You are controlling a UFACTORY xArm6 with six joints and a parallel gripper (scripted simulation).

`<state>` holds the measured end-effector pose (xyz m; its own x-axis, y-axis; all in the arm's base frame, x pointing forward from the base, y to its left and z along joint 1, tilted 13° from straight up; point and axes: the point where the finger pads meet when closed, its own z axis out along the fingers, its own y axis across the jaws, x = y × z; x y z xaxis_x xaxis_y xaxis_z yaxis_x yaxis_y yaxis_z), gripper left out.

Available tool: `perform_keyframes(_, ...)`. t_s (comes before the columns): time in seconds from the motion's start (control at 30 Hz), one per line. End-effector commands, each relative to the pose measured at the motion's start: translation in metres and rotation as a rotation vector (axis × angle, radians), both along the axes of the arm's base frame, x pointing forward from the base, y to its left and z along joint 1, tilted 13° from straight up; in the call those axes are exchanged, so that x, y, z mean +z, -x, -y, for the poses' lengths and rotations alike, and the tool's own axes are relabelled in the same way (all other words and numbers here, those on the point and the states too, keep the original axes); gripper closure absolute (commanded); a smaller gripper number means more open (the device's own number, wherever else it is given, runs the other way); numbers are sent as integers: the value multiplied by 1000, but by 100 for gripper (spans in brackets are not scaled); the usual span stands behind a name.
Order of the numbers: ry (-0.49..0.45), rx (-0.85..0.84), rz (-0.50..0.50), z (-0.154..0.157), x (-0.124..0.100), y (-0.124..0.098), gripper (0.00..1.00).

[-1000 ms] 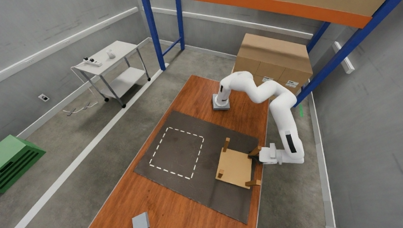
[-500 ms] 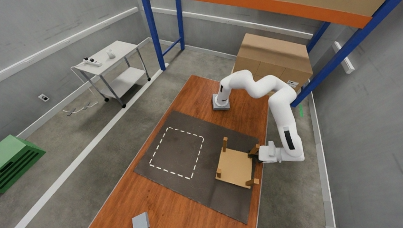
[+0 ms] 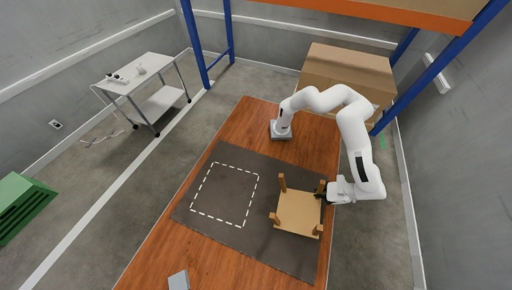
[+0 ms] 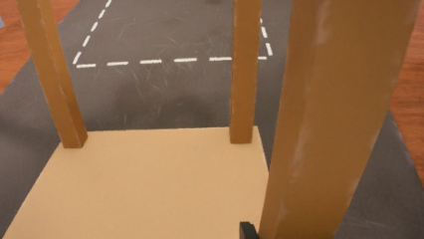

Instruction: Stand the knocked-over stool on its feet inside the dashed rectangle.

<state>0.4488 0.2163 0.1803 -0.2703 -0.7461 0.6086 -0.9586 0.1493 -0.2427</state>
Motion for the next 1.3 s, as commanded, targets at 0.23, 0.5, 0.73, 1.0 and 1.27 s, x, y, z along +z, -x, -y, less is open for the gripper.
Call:
perform_keyframes(0.23,-150,35,26,21,26,7,75)
perform_keyframes(0.5,-236,54,38,35,38,12,75)
perform_keyframes(0.73,-342,77,53,54,51,18,75)
perform_keyframes(1.0,-436,98,66,72,61,23,75)
perform_keyframes(1.27,-561,125,84,98,72,28,75)
